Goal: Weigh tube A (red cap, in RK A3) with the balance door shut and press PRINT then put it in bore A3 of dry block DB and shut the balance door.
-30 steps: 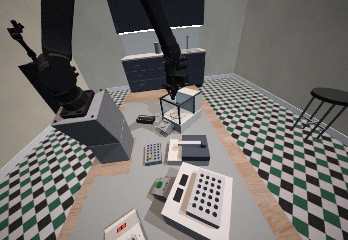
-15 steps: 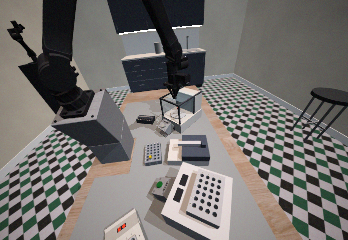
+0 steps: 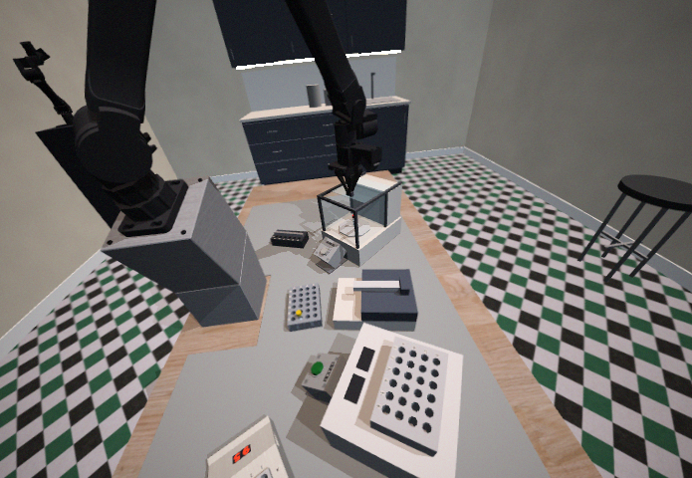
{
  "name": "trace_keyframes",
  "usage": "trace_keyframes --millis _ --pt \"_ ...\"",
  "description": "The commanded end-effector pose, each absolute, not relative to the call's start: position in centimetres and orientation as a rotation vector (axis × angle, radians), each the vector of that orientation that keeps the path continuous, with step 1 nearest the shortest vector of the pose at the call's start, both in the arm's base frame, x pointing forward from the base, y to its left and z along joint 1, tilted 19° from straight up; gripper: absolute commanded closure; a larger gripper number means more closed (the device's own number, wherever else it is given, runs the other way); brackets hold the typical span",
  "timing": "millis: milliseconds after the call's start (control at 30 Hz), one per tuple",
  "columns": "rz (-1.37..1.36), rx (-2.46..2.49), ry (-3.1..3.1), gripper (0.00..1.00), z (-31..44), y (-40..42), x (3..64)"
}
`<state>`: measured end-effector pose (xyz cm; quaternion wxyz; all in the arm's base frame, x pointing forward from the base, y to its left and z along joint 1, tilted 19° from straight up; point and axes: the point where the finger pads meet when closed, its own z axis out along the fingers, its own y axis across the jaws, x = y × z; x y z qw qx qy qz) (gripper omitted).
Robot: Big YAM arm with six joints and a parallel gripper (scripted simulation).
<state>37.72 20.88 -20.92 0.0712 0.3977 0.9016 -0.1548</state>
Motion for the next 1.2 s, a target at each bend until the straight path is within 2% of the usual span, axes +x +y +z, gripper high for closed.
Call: trace_keyframes --millis 0,1167 --pt "-0.429 1.191 2.696 0.94 -21.3 22.7 39.5" --pt "-0.428 1.191 2.696 0.94 -21.9 24.7 41.8"
